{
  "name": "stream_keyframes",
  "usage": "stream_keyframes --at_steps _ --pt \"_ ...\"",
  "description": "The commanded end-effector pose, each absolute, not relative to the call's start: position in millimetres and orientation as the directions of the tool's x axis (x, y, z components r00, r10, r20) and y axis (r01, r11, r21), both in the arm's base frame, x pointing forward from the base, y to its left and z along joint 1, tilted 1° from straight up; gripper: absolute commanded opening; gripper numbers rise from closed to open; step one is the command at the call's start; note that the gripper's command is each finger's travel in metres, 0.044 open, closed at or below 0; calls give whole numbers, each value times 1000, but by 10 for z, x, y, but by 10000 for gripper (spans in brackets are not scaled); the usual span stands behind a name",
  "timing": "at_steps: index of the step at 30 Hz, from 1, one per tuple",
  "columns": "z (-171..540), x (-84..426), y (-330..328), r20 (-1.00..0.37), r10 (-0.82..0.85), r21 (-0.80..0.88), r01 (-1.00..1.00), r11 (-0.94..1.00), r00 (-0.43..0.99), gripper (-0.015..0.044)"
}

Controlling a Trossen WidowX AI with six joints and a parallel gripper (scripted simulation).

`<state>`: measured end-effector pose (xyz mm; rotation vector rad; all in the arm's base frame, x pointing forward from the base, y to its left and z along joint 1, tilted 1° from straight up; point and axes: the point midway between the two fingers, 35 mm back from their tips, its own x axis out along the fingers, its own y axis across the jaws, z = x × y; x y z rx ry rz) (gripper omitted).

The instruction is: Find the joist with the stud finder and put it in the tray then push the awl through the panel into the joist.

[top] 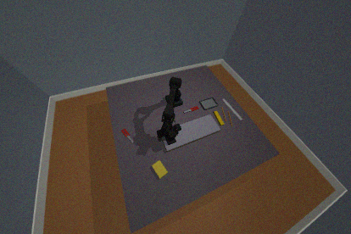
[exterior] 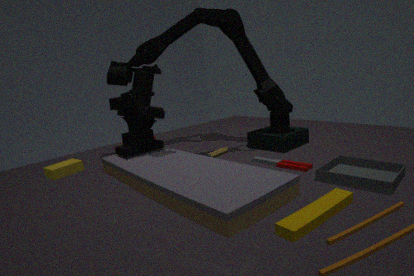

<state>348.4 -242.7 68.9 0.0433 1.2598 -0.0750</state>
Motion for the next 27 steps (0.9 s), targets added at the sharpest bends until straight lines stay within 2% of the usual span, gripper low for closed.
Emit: stream_keyframes --at_steps 1,7,27 --pt "626 3480 -2430 -954 -34 -9 84 996 299 0" --pt "626 3482 -2411 -954 -34 -9 84 996 299 0" --pt "615 3551 -1650 -954 -28 -2 84 996 300 0"
